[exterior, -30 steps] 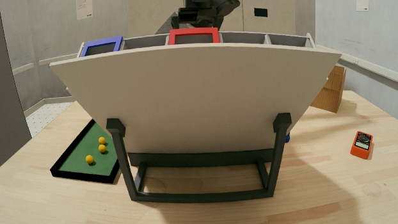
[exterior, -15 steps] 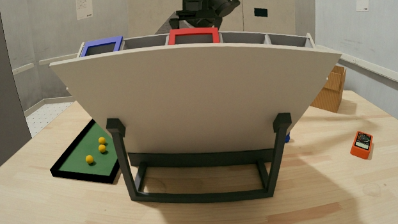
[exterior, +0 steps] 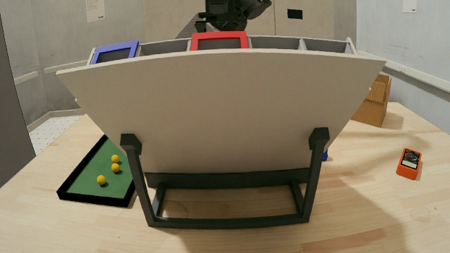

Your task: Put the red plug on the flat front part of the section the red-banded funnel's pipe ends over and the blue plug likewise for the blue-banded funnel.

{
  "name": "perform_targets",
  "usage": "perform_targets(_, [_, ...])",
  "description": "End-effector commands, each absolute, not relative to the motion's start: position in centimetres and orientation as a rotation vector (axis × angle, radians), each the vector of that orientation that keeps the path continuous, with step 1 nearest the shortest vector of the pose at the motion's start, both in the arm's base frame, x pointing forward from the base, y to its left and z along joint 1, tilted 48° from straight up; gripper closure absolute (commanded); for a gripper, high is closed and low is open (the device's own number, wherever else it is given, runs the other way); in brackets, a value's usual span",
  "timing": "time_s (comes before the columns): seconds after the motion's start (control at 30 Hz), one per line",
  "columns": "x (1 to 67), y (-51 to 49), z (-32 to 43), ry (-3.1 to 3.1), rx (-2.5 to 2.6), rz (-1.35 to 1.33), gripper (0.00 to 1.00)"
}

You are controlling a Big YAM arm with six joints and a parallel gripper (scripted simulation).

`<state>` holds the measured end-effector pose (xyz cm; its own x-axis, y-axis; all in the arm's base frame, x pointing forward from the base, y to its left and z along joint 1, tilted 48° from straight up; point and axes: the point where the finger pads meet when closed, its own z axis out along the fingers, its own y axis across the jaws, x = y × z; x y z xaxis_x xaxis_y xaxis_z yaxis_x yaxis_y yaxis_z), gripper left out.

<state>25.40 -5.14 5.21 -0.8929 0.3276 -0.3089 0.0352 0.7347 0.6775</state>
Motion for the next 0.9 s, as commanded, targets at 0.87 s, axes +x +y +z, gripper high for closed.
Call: perform_targets(0.87, [26.6,-6.7,1.8,2.518,0.275,0.964,0.2])
